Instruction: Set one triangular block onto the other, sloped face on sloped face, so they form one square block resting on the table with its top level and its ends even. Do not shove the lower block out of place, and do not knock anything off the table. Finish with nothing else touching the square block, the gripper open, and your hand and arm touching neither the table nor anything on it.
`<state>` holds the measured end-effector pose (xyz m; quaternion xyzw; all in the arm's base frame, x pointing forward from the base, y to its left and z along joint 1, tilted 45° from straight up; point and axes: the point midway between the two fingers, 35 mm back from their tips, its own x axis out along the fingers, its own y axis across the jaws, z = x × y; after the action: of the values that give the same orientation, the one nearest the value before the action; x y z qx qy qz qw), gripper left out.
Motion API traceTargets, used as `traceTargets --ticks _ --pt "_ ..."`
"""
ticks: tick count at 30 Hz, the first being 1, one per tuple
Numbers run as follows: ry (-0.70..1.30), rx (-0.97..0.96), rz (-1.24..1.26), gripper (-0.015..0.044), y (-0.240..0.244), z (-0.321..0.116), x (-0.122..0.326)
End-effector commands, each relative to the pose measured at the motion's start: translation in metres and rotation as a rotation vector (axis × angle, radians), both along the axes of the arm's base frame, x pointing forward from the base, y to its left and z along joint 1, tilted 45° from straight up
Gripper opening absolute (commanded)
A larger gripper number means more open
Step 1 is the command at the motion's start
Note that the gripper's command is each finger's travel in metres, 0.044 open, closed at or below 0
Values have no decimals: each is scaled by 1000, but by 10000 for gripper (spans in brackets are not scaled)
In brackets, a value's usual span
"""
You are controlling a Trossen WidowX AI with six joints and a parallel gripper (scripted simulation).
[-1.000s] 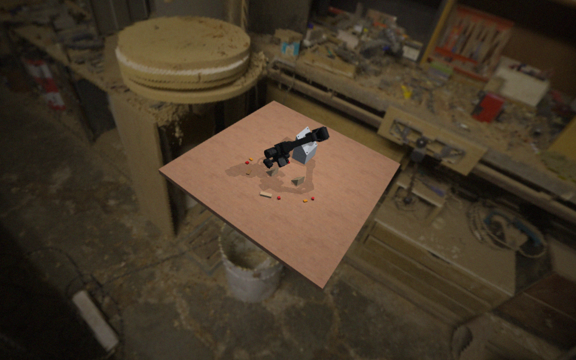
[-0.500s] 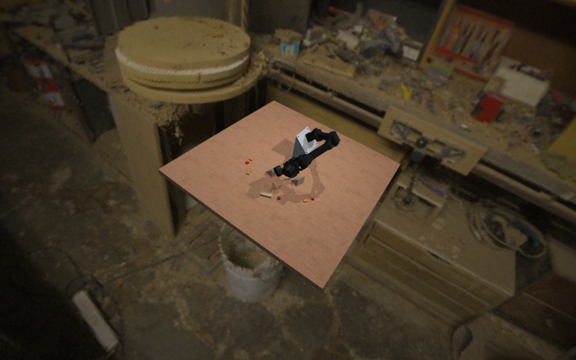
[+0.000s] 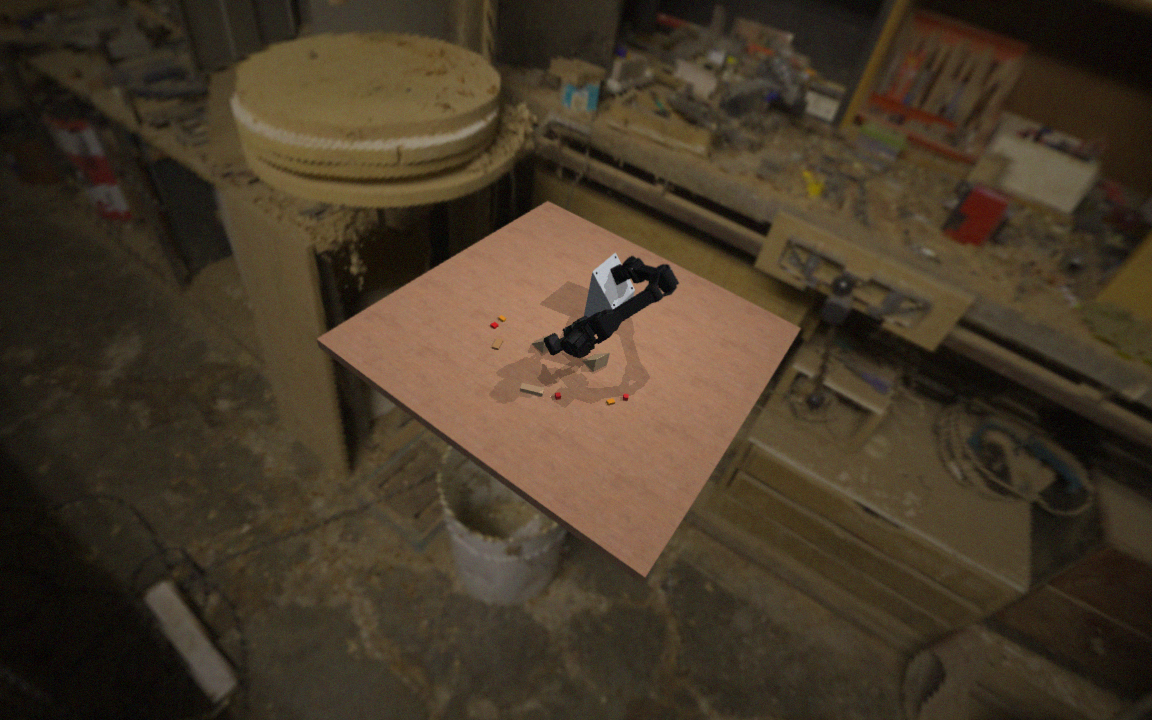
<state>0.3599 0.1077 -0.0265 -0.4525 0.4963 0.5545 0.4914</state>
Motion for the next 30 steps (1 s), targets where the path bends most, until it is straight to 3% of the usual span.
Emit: traceTargets --ticks 1,30 --pt "18 -10 -2 440 0 -11 -5" --pt "20 -12 -3 440 4 -57 -12"
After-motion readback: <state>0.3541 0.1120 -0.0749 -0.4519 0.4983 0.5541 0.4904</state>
